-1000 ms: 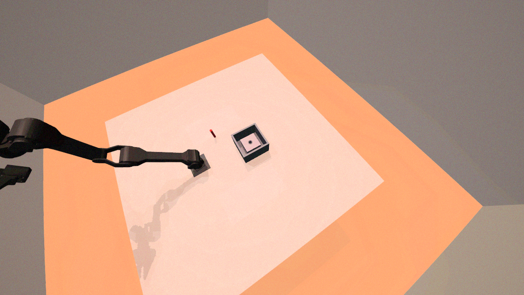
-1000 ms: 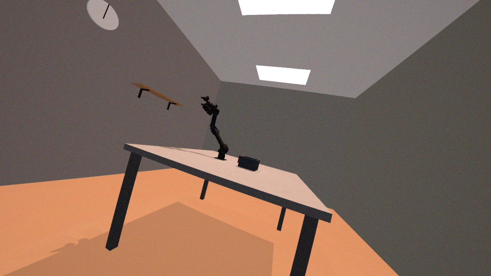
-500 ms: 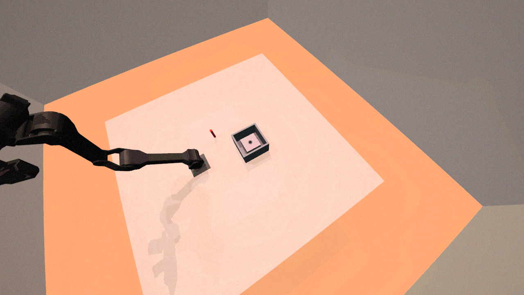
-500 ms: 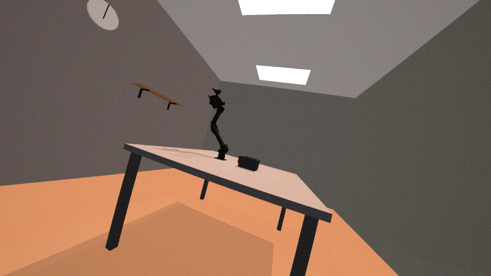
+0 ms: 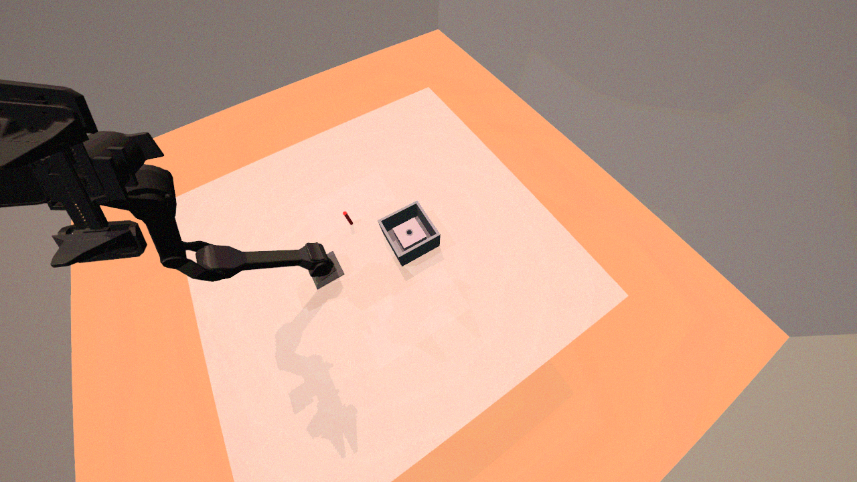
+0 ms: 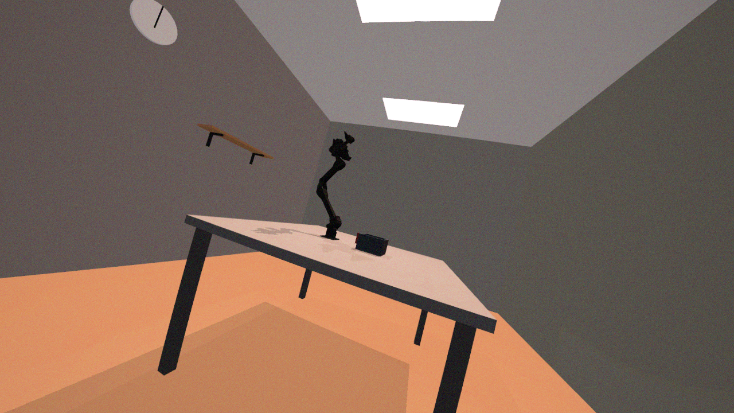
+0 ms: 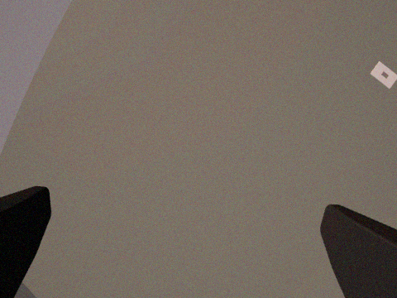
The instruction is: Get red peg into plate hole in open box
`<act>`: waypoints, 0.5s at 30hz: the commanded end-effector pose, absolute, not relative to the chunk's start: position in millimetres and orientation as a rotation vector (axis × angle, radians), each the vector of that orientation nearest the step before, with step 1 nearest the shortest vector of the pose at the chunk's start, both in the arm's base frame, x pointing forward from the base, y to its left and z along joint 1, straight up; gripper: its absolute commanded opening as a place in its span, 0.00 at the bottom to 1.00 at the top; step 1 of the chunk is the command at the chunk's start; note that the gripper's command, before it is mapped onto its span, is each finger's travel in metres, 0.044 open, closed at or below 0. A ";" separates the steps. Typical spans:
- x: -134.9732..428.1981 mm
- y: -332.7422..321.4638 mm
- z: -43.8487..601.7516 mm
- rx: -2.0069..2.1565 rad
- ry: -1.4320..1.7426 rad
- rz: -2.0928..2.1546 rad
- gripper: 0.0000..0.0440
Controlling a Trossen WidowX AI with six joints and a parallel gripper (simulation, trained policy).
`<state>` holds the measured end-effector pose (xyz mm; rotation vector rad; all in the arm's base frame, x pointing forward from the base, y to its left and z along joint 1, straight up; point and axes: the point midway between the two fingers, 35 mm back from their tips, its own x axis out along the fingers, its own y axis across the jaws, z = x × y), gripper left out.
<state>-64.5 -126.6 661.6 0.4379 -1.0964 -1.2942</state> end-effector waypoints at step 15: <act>143.1 -139.6 593.3 0.196 -0.544 -1.076 1.00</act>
